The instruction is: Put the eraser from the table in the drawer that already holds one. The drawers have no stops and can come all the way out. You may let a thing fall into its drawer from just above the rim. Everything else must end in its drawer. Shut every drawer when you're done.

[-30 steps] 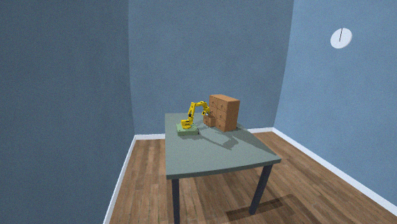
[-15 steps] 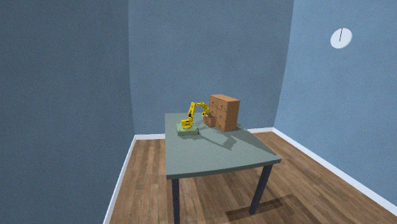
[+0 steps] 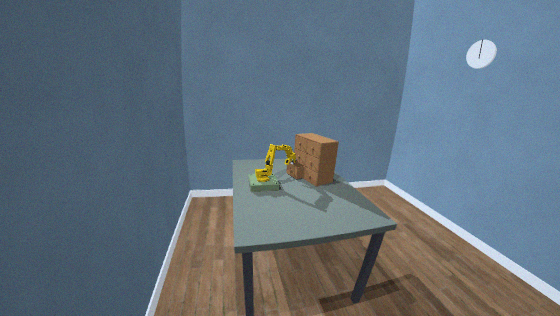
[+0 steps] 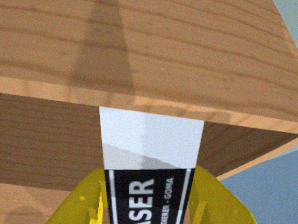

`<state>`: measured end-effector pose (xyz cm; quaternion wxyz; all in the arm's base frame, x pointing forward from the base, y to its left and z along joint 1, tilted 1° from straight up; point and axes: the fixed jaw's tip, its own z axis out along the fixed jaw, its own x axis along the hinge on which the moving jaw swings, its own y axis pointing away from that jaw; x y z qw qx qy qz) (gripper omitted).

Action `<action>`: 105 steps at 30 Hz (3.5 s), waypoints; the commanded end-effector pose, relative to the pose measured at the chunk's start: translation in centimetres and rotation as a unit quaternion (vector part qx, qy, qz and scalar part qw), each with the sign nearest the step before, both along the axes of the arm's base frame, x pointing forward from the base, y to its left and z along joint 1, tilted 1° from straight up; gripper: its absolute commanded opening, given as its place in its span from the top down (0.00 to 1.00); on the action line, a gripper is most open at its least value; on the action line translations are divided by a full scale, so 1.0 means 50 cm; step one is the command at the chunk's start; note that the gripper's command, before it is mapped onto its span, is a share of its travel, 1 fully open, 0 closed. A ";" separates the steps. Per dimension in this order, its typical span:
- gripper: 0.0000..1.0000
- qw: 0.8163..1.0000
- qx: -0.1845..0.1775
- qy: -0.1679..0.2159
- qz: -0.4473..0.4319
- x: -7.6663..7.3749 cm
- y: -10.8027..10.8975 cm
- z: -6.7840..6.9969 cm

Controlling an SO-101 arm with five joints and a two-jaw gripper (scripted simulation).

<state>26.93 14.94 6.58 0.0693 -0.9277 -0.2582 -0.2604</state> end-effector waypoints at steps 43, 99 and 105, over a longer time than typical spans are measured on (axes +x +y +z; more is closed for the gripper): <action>1.00 1.000 -0.003 0.005 0.000 -0.003 -0.001 -0.024; 0.80 1.000 -0.003 0.005 0.000 -0.004 -0.002 -0.024; 0.77 1.000 -0.003 0.005 0.000 -0.004 -0.002 -0.024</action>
